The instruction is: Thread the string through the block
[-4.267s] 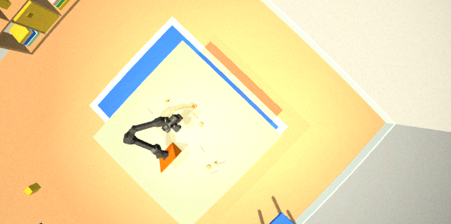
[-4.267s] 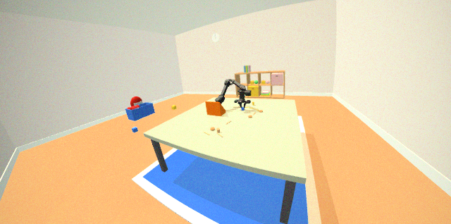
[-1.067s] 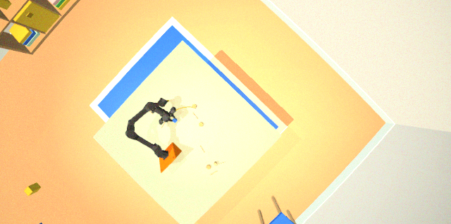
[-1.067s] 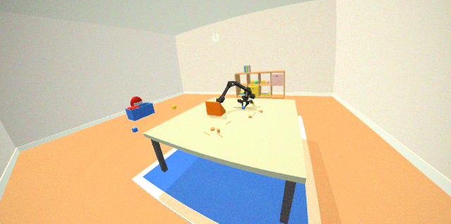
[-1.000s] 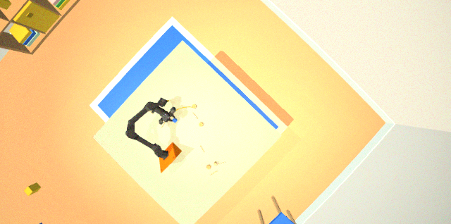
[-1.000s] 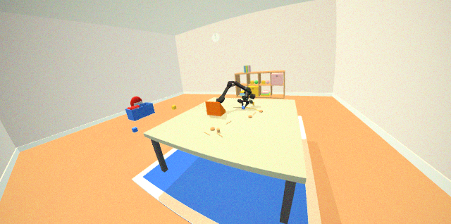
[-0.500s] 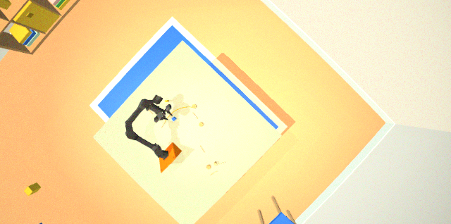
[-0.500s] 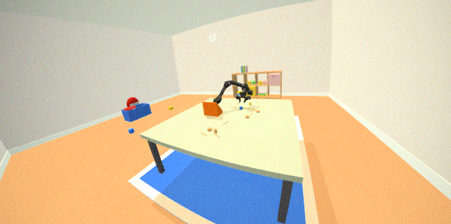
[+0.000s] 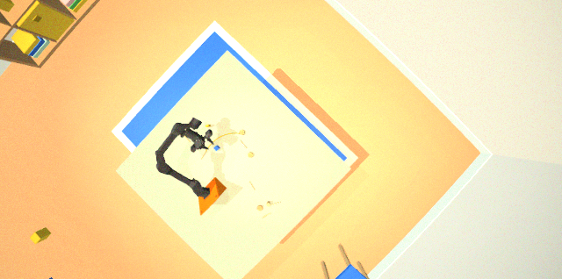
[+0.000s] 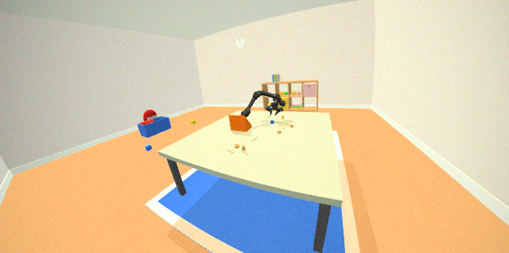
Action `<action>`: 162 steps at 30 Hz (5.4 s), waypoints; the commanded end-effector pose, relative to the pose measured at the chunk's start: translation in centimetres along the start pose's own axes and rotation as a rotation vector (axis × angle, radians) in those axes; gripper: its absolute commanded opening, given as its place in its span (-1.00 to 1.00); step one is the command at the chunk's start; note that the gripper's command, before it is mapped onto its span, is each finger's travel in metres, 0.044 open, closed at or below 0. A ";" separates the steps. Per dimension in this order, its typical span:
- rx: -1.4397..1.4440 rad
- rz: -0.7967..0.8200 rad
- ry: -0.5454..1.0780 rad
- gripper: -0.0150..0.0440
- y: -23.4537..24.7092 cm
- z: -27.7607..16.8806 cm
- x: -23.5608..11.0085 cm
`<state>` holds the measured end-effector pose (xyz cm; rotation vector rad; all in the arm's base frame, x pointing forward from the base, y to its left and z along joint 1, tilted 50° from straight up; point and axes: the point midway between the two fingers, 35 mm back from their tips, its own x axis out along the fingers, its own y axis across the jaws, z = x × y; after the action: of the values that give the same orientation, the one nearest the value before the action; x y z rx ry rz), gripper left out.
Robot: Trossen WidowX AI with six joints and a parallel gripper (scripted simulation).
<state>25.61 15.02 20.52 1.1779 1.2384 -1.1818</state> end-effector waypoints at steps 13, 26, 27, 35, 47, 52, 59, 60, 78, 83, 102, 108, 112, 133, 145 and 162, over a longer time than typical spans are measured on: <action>-0.214 -0.018 0.045 0.69 0.0 0.1 0.5; -1.329 0.104 0.310 1.00 -0.1 0.8 2.7; -1.413 0.130 0.327 1.00 -0.1 0.9 2.9; -1.969 0.376 0.402 1.00 -0.1 1.2 3.7; -2.564 0.780 0.324 1.00 0.0 1.8 4.3; -2.789 0.982 0.214 1.00 0.0 2.0 4.5; -3.082 1.261 -0.040 1.00 0.0 2.4 4.6; -3.114 1.306 -0.089 1.00 0.0 2.5 4.6; -3.358 1.555 -0.498 1.00 0.1 2.8 4.6; -3.358 1.555 -0.498 1.00 0.1 2.8 4.6; -3.356 1.549 -0.483 0.33 0.1 2.9 4.8; -3.356 1.549 -0.483 0.33 0.1 2.9 4.8; -3.356 1.549 -0.483 -0.02 0.1 2.9 4.8; -3.356 1.549 -0.483 -0.49 0.1 2.9 4.8; -3.356 1.549 -0.483 0.33 0.1 2.9 4.8; -3.356 1.549 -0.483 -0.49 0.1 2.9 4.8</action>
<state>25.76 12.18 15.72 2.1922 -0.0857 -3.6598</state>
